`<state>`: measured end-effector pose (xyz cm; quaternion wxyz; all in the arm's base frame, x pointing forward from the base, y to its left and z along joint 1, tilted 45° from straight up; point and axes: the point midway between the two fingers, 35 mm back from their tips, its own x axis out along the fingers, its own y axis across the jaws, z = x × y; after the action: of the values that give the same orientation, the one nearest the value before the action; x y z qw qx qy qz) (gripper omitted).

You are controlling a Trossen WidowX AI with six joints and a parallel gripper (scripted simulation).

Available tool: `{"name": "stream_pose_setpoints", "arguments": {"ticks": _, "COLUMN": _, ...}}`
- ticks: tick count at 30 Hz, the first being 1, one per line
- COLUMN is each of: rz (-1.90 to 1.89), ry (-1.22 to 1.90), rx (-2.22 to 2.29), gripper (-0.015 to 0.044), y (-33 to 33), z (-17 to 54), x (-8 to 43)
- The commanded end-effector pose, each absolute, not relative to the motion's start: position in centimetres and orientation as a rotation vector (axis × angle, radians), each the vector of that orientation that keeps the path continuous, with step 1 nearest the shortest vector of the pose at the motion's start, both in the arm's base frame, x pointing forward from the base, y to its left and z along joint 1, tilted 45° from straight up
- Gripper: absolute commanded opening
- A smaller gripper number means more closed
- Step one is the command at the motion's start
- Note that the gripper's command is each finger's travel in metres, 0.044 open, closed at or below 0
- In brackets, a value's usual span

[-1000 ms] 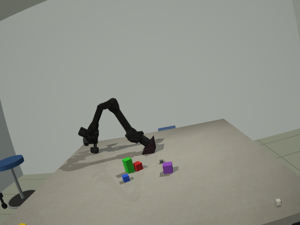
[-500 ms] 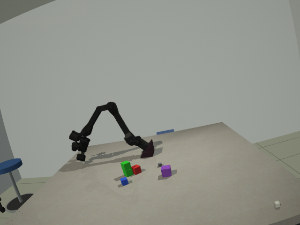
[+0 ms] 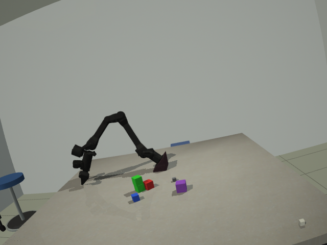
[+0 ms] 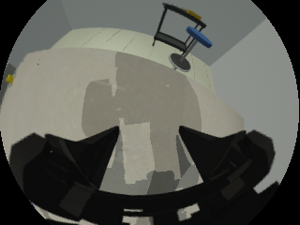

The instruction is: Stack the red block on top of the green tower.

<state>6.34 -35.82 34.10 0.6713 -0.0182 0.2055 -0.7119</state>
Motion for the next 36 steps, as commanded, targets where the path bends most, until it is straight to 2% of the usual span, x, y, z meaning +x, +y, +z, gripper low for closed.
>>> {"name": "stream_pose_setpoints", "arguments": {"ticks": 1, "rz": -1.465, "ry": 0.483, "rx": -0.028, "gripper": 0.044, "y": -35.5, "z": 32.8, "x": 10.0}}
{"name": "stream_pose_setpoints", "arguments": {"ticks": 9, "rz": -1.135, "ry": 0.541, "rx": -0.003, "gripper": 0.044, "y": -33.0, "z": 29.5, "x": 18.6}}
{"name": "stream_pose_setpoints", "arguments": {"ticks": 19, "rz": -0.915, "ry": 0.61, "rx": 0.089, "gripper": 0.044, "y": -28.6, "z": 25.6, "x": 25.6}}
{"name": "stream_pose_setpoints", "arguments": {"ticks": 36, "rz": -0.809, "ry": 0.815, "rx": 0.383, "gripper": 0.044, "y": -17.4, "z": 18.5, "x": 33.6}}
